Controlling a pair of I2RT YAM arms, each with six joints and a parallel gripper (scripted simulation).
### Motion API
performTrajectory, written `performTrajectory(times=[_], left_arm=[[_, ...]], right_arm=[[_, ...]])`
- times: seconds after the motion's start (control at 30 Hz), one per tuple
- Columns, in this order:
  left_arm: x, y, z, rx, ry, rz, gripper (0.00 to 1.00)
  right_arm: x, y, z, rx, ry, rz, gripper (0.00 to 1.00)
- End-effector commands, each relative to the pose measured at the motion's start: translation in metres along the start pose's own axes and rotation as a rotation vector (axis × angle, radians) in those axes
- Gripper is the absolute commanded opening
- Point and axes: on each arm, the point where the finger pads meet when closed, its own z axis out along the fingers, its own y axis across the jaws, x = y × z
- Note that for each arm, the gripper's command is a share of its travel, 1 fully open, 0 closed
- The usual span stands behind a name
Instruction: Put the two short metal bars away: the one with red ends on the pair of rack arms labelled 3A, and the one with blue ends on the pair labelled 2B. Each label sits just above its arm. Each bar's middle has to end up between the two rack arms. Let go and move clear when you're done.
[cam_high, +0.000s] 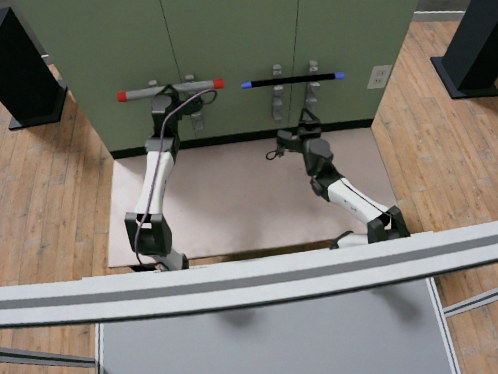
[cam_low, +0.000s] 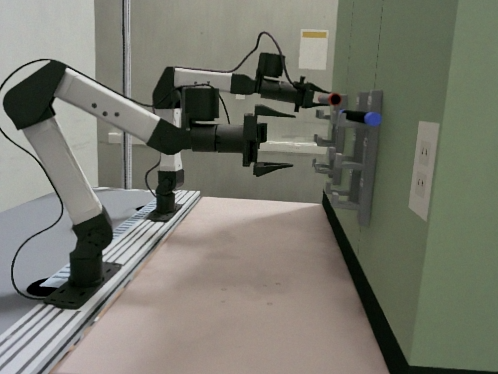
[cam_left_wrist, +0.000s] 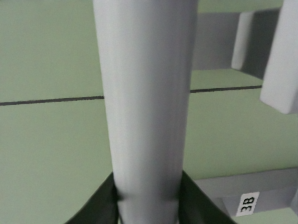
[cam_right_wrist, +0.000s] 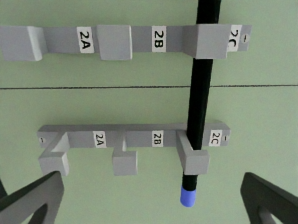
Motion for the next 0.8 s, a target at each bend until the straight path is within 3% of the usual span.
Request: performTrajectory(times=[0.0, 0.77], left_arm=[[0.004, 0.045, -0.022, -0.12, 0.006, -0.016, 0.0], [0.004, 0.032, -0.04, -0.12, 0.006, -0.016, 0.0]], right_arm=[[-0.002, 0.011, -0.001, -0.016, -0.001, -0.011, 1.0], [-0.002, 0.011, -0.001, -0.016, -0.001, -0.011, 1.0]])
